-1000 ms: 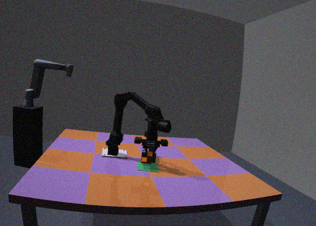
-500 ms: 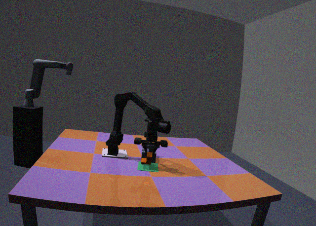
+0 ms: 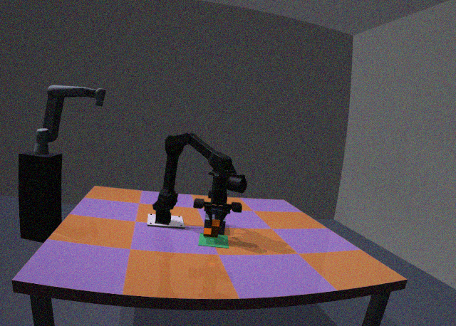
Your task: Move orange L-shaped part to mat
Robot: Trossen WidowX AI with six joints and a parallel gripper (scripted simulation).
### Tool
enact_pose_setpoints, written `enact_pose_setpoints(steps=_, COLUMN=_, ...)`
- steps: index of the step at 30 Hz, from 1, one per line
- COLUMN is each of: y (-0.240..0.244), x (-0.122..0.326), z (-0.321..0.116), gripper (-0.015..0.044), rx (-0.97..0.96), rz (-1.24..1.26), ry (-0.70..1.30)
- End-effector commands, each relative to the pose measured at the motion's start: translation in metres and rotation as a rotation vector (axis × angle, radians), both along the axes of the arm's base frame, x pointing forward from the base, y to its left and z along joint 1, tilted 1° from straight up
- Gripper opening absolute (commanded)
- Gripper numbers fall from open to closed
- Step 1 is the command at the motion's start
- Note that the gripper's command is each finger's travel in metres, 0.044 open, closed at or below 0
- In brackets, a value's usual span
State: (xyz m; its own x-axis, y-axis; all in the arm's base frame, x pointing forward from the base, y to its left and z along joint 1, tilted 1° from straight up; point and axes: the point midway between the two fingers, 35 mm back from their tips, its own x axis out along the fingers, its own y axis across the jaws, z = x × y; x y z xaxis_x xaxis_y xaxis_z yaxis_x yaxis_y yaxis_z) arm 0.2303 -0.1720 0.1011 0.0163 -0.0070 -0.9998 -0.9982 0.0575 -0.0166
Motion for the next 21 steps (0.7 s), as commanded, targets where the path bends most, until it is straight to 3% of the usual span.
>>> enact_pose_setpoints(steps=1, y=0.0, x=0.0, z=0.0, gripper=0.0184, rx=0.0, rz=0.0, ry=0.0)
enact_pose_setpoints(steps=9, y=-0.002, x=0.002, z=0.037, gripper=0.0394, rx=0.0, rz=0.001, ry=0.001)
enact_pose_setpoints(steps=14, y=0.001, x=-0.001, z=0.086, gripper=0.04, rx=0.0, rz=0.003, ry=0.003)
enact_pose_setpoints(steps=21, y=0.0, x=0.0, z=0.082, gripper=0.04, rx=-0.004, rz=0.0, ry=-0.006)
